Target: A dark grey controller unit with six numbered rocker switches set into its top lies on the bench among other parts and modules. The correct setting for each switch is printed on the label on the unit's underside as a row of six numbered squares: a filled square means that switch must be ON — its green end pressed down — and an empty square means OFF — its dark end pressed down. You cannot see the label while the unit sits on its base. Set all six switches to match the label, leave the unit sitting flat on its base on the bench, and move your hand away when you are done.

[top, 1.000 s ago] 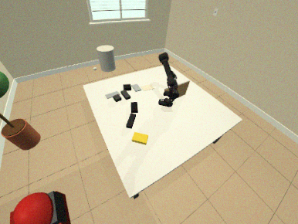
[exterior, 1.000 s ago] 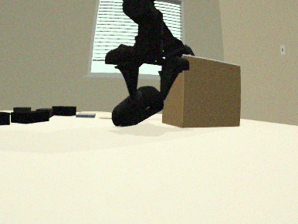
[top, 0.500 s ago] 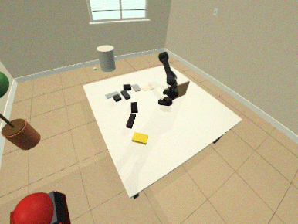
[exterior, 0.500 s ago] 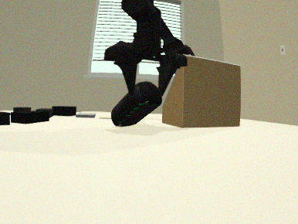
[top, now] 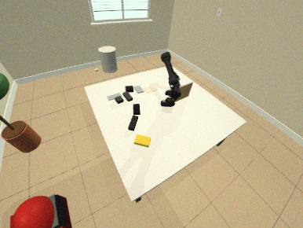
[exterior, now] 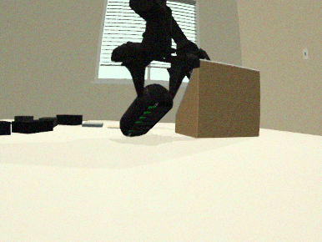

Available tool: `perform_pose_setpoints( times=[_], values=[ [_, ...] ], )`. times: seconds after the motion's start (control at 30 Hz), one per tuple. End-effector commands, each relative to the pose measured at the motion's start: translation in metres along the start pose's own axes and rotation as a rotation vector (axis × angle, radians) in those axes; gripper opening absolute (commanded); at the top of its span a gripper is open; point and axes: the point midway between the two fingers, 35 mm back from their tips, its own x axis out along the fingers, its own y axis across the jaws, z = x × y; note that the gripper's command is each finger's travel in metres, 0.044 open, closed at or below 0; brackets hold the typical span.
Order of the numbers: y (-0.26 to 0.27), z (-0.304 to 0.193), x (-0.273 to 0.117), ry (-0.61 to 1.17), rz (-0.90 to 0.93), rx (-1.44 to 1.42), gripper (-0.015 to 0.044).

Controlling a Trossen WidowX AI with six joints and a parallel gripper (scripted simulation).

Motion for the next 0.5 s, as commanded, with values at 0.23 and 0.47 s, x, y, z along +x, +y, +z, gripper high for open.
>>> perform_pose_setpoints(
  times=[0.23,0.47],
  values=[
    [0.0007,0.0074,-0.0072,-0.003,0.005,-0.002,0.0336],
    [0.0007,0.0118,-0.0109,-0.003,0.005,-0.002,0.0336]
  ],
)
